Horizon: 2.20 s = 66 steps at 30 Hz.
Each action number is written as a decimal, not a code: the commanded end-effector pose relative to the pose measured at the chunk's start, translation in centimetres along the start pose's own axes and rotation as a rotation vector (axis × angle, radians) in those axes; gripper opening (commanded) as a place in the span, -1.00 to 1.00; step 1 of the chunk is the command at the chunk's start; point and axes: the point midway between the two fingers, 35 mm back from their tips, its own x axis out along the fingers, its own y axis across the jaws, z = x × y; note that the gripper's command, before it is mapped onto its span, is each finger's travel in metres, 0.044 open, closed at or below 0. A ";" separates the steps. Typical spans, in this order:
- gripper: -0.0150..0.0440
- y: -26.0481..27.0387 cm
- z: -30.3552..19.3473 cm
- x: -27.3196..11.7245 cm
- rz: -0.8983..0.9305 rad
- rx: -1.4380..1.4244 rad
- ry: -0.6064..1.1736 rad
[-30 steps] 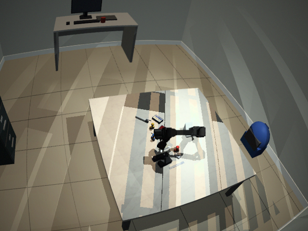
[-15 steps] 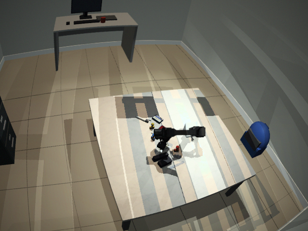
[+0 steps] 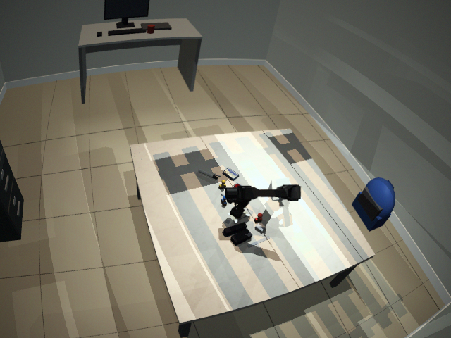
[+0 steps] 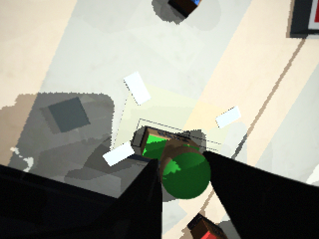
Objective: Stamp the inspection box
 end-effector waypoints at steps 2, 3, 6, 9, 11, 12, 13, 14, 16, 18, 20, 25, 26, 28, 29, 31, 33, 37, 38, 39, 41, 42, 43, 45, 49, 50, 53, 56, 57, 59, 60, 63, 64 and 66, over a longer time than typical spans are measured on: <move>-0.49 0.0 0.1 -0.7 0.003 -0.006 -0.002; -0.49 0.0 0.1 -0.9 0.003 -0.006 -0.002; -0.49 0.0 0.1 -1.4 0.003 -0.006 -0.002; -0.49 -0.1 0.2 -1.8 0.002 -0.006 -0.003; -0.49 -0.1 0.2 -2.2 0.002 -0.006 -0.003; -0.49 -0.1 0.2 -2.3 0.002 -0.006 -0.003; -0.49 -0.2 0.2 -2.5 0.002 -0.006 -0.003; -0.49 -0.2 0.2 -2.7 0.002 -0.006 -0.003; -0.49 -0.2 0.2 -3.0 0.002 -0.006 -0.003; -0.49 -0.3 0.2 -3.3 0.002 -0.005 -0.003; -0.49 -0.3 0.2 -3.6 0.002 -0.005 -0.003; -0.49 -0.5 0.2 -4.5 0.001 -0.005 -0.003; -0.49 -0.5 0.2 -4.6 0.001 -0.005 -0.003; -0.49 -0.6 0.2 -4.9 0.001 -0.005 -0.003; -0.49 -0.6 0.2 -5.1 0.001 -0.005 -0.003; -0.49 -0.6 0.2 -5.4 0.001 -0.005 -0.003; -0.49 -0.7 0.1 -5.7 0.001 -0.005 -0.003; -0.49 -0.8 0.1 -6.2 0.001 -0.005 -0.002; -0.49 -0.9 0.1 -6.2 0.001 -0.005 -0.003; -0.49 -1.1 0.2 -6.2 0.001 -0.005 -0.003; -0.49 -2.1 0.4 -6.1 -0.001 -0.004 -0.006; -0.49 -2.7 0.5 -6.1 -0.002 -0.004 -0.007; -0.49 -3.2 0.6 -6.1 -0.003 -0.004 -0.008; -0.49 -4.3 0.8 -6.1 -0.005 -0.004 -0.010; -0.49 -6.5 0.9 -5.9 -0.007 -0.003 -0.012; -0.49 -7.0 0.9 -5.8 -0.008 -0.003 -0.013; -0.49 -8.6 0.9 -5.6 -0.009 -0.003 -0.013; -0.49 -10.2 0.8 -5.4 -0.010 -0.003 -0.012; -0.49 -10.7 0.7 -5.3 -0.010 -0.003 -0.012; -0.49 -11.8 0.6 -5.1 -0.010 -0.004 -0.011; -0.49 -12.3 0.5 -5.0 -0.010 -0.004 -0.010; -0.49 -13.8 0.2 -4.6 -0.008 -0.005 -0.007; -0.49 -14.2 0.0 -4.5 -0.008 -0.005 -0.006; -0.49 -15.2 -0.3 -4.2 -0.007 -0.006 -0.004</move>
